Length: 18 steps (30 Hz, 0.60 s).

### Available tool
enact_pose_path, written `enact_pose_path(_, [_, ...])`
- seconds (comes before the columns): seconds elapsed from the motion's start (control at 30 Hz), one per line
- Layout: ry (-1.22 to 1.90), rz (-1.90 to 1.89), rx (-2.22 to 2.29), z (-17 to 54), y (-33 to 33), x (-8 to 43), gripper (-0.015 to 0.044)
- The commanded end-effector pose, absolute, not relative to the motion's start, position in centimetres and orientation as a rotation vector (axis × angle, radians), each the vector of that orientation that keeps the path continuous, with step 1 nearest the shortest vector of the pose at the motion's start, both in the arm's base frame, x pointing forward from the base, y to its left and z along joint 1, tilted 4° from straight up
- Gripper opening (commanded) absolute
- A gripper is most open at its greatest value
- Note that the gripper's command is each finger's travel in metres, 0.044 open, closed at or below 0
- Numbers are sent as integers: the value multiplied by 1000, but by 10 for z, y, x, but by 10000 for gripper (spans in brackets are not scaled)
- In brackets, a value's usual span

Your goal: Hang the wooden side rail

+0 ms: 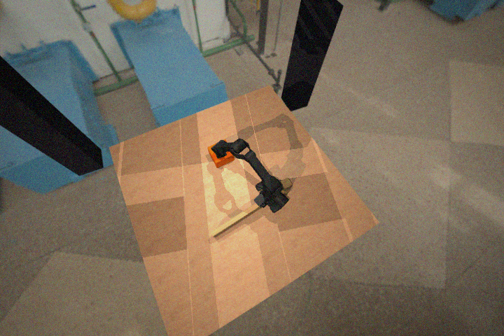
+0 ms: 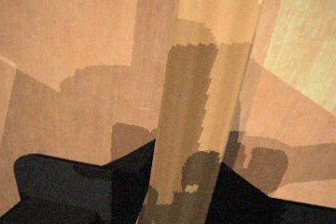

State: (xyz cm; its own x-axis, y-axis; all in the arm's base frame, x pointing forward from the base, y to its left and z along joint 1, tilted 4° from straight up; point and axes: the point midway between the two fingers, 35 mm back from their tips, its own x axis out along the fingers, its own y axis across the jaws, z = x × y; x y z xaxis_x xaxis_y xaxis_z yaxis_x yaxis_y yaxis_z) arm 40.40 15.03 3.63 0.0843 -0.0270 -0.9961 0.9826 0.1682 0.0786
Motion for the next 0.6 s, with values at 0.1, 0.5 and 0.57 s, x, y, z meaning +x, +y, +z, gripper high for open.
enact_pose_path(0.1, [1197,-1034,1106,38,153,405,0])
enact_pose_path(0.5, [1197,-1034,1106,37,154,404,0])
enact_pose_path(0.57, [1197,-1034,1106,37,155,404,0])
